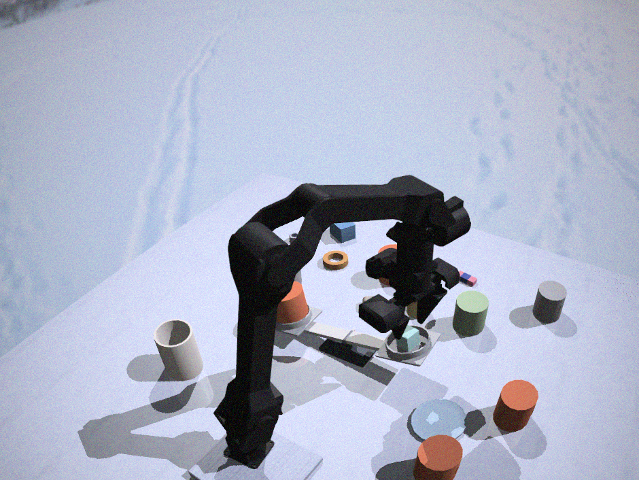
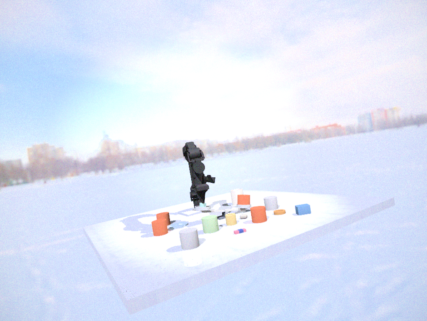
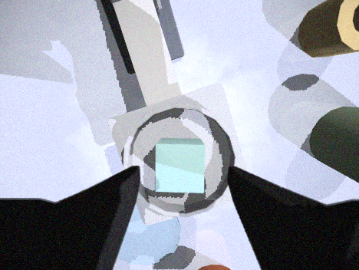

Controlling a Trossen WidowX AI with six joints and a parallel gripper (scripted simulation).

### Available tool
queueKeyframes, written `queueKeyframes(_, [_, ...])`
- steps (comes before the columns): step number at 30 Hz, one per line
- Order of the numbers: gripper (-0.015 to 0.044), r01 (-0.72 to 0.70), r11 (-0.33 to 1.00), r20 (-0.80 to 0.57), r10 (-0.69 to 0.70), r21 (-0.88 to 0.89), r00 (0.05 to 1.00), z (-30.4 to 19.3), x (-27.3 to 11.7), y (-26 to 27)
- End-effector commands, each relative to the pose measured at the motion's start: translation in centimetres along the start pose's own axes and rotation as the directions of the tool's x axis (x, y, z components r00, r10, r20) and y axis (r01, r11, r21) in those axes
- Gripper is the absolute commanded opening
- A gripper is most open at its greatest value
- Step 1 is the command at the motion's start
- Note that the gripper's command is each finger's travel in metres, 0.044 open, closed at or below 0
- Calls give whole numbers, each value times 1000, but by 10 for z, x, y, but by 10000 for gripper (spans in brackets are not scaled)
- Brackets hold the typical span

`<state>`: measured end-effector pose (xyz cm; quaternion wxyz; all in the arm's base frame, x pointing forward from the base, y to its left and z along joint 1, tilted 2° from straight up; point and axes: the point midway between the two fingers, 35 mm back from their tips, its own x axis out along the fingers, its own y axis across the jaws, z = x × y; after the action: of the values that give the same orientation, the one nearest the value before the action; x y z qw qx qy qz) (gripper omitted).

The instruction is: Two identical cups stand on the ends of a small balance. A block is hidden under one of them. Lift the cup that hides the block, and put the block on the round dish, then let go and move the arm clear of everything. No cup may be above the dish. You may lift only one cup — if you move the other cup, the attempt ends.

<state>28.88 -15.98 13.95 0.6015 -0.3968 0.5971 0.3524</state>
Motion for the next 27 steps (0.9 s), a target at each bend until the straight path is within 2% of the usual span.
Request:
queueKeyframes(1, [260,-5,1000,-5,6,6,1000,-1,8,1])
queueKeyframes(12, [260,-6,1000,-5,6,6,1000,-1,23,2])
queueKeyframes(16, [155,-6,1000,-5,6,6,1000,-1,23,2])
queueKeyframes(24, [102,-6,1000,-5,6,6,1000,-1,23,2])
queueKeyframes(27, [23,-5,1000,-5,5,6,1000,-1,21,1])
